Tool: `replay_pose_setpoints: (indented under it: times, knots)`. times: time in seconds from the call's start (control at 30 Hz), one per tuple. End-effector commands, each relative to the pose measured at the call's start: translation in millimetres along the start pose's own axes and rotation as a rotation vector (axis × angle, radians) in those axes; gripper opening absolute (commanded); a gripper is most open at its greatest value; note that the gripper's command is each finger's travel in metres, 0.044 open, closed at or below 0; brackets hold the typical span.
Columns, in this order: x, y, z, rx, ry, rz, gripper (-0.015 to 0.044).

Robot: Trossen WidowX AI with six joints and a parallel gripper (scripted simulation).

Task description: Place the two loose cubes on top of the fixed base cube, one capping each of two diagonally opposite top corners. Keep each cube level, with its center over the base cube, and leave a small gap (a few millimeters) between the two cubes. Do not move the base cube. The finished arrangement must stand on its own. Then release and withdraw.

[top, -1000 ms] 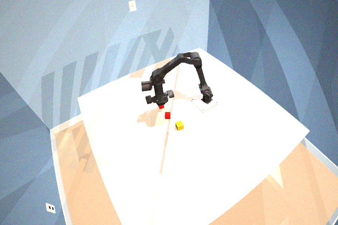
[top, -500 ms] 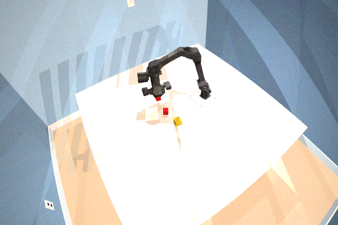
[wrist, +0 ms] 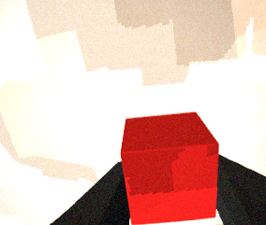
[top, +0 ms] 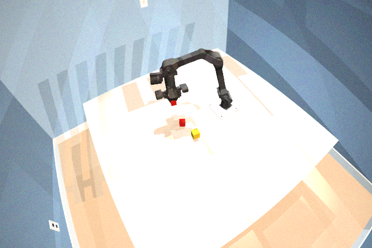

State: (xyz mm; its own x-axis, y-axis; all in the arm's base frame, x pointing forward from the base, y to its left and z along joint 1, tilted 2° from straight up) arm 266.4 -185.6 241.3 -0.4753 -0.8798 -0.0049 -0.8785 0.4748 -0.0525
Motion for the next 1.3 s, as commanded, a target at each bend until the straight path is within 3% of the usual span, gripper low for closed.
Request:
replay_pose_setpoints:
  times: [0.0,0.23,1.27]
  knots:
    - [0,2,-14,0.005,-0.005,-0.002,0.0105]
    - [-2,4,-25,0.005,-0.005,0.016,0.0105]
    - [-79,11,-11,-0.003,-0.013,0.849,0.0105]
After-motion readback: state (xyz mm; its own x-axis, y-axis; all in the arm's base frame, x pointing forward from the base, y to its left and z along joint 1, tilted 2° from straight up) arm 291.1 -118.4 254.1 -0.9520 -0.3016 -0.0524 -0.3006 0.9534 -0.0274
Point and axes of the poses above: the point midway between the two fingers, 35 mm back from their tips, its own z axis out along the fingers, its own y axis across the jaws, x = y × z, the point moved 10 cm from there along -z, back along the fingers, and after that the axes turned 4 degrees about z, right-handed, at the moved point
